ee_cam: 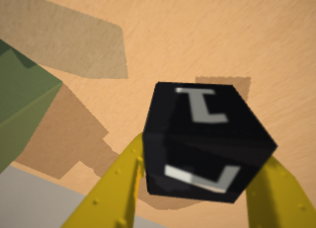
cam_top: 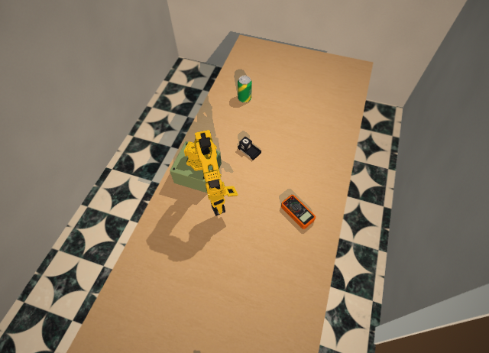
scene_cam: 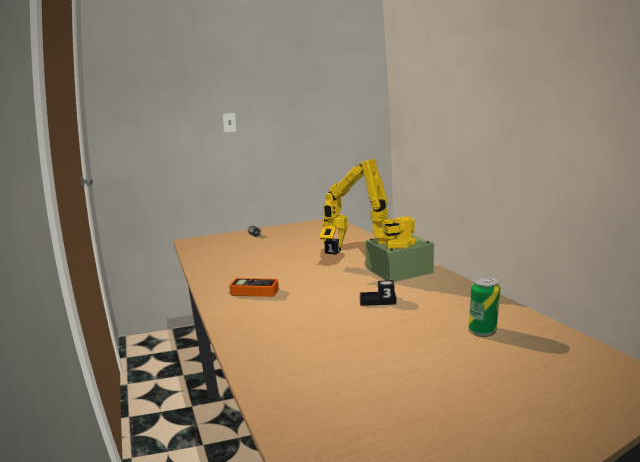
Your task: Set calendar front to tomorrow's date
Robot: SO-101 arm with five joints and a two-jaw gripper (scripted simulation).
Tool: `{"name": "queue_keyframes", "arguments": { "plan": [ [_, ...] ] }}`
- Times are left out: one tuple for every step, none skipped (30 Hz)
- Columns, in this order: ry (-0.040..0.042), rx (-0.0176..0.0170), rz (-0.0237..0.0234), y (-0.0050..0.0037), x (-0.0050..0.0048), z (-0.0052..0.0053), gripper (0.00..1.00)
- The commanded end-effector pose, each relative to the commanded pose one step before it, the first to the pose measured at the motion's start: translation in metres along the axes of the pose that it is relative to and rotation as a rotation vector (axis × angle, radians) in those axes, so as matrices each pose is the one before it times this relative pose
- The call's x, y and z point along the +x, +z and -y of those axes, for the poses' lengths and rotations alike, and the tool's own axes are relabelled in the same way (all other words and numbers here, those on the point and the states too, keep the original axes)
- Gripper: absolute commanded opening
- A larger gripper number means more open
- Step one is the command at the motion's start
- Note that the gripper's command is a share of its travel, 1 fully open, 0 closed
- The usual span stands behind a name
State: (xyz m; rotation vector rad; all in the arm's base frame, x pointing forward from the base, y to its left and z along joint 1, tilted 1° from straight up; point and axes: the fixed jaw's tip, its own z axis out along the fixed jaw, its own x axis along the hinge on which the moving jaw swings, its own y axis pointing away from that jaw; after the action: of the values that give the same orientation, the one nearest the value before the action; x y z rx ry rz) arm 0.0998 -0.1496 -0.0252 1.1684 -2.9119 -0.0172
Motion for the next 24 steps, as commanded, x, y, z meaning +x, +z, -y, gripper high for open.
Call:
{"name": "queue_keyframes", "arguments": {
  "plan": [
    [0.01528, 0.00507, 0.00067, -0.002861, -0.001112, -0.00006, 0.00],
    [0.00418, 0.00000, 0.00000, 0.000012, -0.000429, 0.00015, 0.00],
    [0.00481, 0.00003, -0.00003, 0.000006, -0.000496, 0.00017, 0.00],
    [0.00547, 0.00003, -0.00003, 0.000018, -0.000557, 0.00019, 0.00],
    [0.00000, 0.00000, 0.00000, 0.000000, 0.000000, 0.00000, 0.00],
    [0.00000, 0.00000, 0.00000, 0.000000, 0.000000, 0.00000, 0.00],
    [0.00607, 0.00002, 0.00000, 0.000010, -0.000626, 0.00021, 0.00],
    [0.00679, 0.00003, -0.00004, 0.000018, -0.000698, 0.00022, 0.00],
    [0.00748, 0.00006, -0.00004, 0.000018, -0.000778, 0.00024, 0.00],
    [0.00820, 0.00003, -0.00004, 0.000018, -0.000853, 0.00025, 0.00],
    [0.00895, 0.00006, -0.00004, 0.000024, -0.000933, 0.00026, 0.00],
    [0.00968, 0.00003, -0.00004, 0.000018, -0.001015, 0.00028, 0.00],
    [0.01043, 0.00006, -0.00004, 0.000030, -0.001102, 0.00027, 0.00],
    [0.01118, 0.00006, -0.00001, 0.000024, -0.001190, 0.00029, 0.00],
    [0.01197, 0.00006, -0.00007, 0.000030, -0.001278, 0.00028, 0.00],
    [0.01272, 0.00006, -0.00004, 0.000036, -0.001361, 0.00027, 0.00],
    [0.01351, 0.00009, -0.00004, 0.000030, -0.001461, 0.00027, 0.00],
    [0.01426, 0.00006, -0.00004, 0.000042, -0.001544, 0.00025, 0.00],
    [0.01505, 0.00009, -0.00004, 0.000036, -0.001638, 0.00023, 0.00],
    [0.01580, 0.00009, -0.00001, 0.000042, -0.001732, 0.00020, 0.00],
    [0.01659, 0.00009, -0.00004, 0.000048, -0.001820, 0.00017, 0.00],
    [0.00000, 0.00000, 0.00000, 0.000000, 0.000000, 0.00000, 0.00],
    [0.00000, 0.00000, 0.00000, 0.000000, 0.000000, 0.00000, 0.00],
    [0.01732, 0.00010, -0.00004, 0.000049, -0.001909, 0.00013, 0.00]
  ]
}}
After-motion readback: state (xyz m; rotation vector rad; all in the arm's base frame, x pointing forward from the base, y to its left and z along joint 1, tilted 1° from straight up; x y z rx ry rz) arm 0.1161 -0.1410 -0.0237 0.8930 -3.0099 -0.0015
